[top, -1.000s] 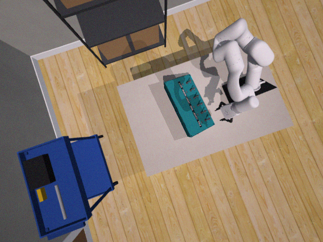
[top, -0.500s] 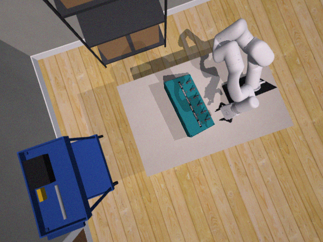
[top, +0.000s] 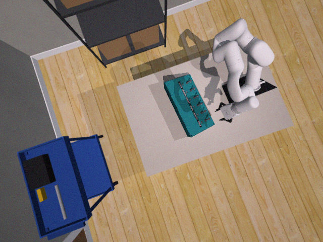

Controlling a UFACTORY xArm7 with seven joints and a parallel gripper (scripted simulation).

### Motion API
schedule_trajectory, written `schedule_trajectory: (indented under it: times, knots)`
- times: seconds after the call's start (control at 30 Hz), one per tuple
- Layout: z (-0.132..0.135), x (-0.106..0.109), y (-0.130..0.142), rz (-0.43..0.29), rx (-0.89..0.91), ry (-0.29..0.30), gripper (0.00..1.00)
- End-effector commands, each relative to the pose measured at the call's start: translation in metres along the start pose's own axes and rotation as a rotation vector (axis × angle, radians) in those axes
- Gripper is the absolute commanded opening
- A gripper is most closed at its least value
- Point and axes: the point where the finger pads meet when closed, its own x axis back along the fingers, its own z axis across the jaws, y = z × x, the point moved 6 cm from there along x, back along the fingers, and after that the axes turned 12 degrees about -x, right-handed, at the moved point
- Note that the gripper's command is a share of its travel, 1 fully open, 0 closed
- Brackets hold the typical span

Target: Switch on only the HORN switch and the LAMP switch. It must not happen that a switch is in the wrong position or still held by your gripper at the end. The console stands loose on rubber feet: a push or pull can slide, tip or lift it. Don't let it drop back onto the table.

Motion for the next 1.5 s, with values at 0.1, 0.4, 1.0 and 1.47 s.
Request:
schedule_trajectory:
  times: [0.1, 0.4, 1.0, 1.47]
  knots:
    - [0.000, 0.002, -0.001, -0.003, -0.001, 0.003, 0.76]
    - [-0.005, 0.001, -0.028, -0.002, -0.001, 0.003, 0.76]
    - [-0.005, -0.038, -0.028, -0.003, -0.001, 0.003, 1.00]
    - [-0.005, -0.069, -0.028, -0.003, -0.001, 0.003, 1.00]
